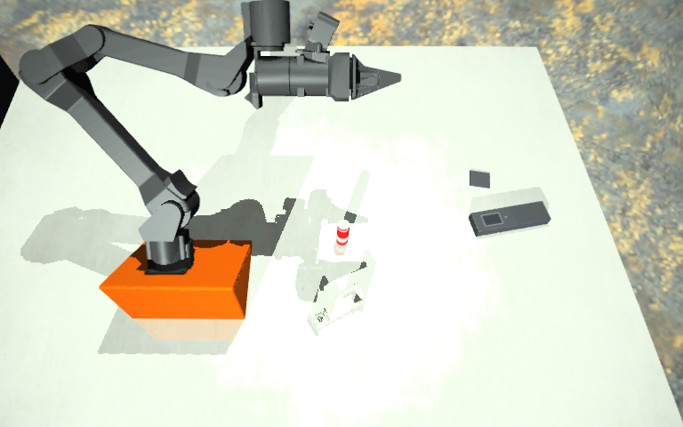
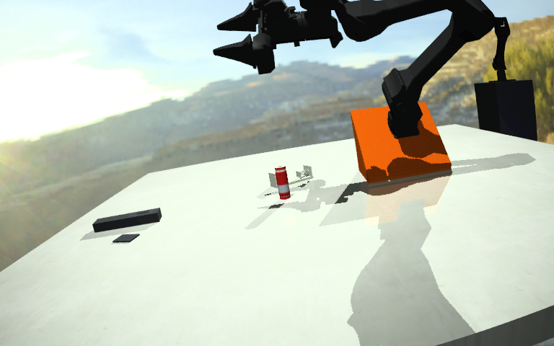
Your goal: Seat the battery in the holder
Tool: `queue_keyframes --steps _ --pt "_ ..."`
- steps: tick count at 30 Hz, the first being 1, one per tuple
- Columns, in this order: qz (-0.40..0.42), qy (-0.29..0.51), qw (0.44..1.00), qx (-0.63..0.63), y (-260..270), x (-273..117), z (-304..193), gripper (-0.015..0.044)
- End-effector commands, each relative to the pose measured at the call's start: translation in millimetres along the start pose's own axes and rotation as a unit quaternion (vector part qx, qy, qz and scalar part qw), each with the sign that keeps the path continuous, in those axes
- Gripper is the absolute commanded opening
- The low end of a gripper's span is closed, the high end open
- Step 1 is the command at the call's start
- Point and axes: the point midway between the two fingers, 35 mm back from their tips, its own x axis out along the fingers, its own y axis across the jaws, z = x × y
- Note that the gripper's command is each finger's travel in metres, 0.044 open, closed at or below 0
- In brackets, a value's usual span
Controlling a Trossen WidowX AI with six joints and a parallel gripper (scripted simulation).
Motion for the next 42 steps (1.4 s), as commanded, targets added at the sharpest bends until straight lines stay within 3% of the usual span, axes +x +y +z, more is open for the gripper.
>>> queue_keyframes --steps 1,7,15,23,30,42 --pt "0.002 0.007 1.000 -0.005 0 2 -2 0.0374" --pt "0.096 0.221 0.962 -0.126 5 34 -84 0.0216" --pt "0.313 0.443 0.825 -0.158 11 22 -181 0.0006" --pt "0.506 0.504 0.699 -0.040 19 -6 -215 0.0000" --pt "0.510 0.504 0.697 -0.036 20 -7 -216 0.0000" --pt "0.510 0.502 0.697 -0.035 73 -9 -274 0.0000"
